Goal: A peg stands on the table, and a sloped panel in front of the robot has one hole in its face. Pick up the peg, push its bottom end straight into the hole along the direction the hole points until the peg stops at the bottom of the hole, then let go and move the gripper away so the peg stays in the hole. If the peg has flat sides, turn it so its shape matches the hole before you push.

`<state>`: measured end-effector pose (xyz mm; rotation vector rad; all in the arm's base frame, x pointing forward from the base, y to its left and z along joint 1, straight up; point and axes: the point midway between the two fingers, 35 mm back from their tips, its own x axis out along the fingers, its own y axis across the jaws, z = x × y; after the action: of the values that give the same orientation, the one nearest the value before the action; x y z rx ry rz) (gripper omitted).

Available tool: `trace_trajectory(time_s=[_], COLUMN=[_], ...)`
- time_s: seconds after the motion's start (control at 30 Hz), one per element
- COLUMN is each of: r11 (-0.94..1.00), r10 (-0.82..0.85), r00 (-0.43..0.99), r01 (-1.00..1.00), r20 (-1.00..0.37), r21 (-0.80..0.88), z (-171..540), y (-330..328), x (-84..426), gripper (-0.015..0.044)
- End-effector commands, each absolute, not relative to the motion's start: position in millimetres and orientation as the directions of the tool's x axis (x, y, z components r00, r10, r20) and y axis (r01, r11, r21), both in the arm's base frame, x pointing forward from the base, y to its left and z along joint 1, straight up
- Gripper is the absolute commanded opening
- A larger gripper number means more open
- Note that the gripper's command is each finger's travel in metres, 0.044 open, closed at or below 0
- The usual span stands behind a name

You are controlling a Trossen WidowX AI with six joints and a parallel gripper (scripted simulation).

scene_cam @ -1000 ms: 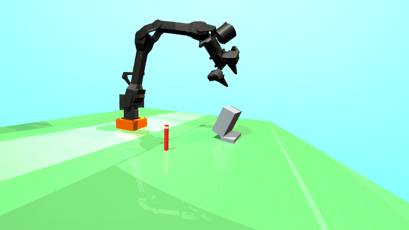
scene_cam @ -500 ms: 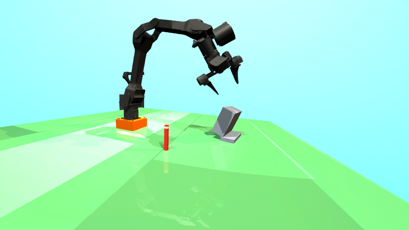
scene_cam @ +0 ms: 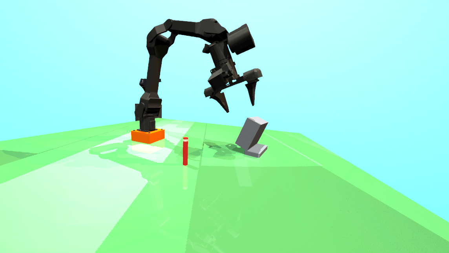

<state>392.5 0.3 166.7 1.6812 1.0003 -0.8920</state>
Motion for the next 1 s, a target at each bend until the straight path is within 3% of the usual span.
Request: trace_trajectory(time_s=[0.0, 0.53, 0.97], r11=[-0.328, -0.767, -0.957], r10=[0.177, 0.045, -0.014], r00=[0.365, 0.2, 0.05], r01=[0.897, 0.635, 0.288], r20=[-0.914, -0.979, -0.999], r21=[0.295, 0.095, 0.028], z=[157, 123, 104], y=[-17, -82, -116], x=[383, 336, 294], gripper=[0.044, 0.044, 0.044])
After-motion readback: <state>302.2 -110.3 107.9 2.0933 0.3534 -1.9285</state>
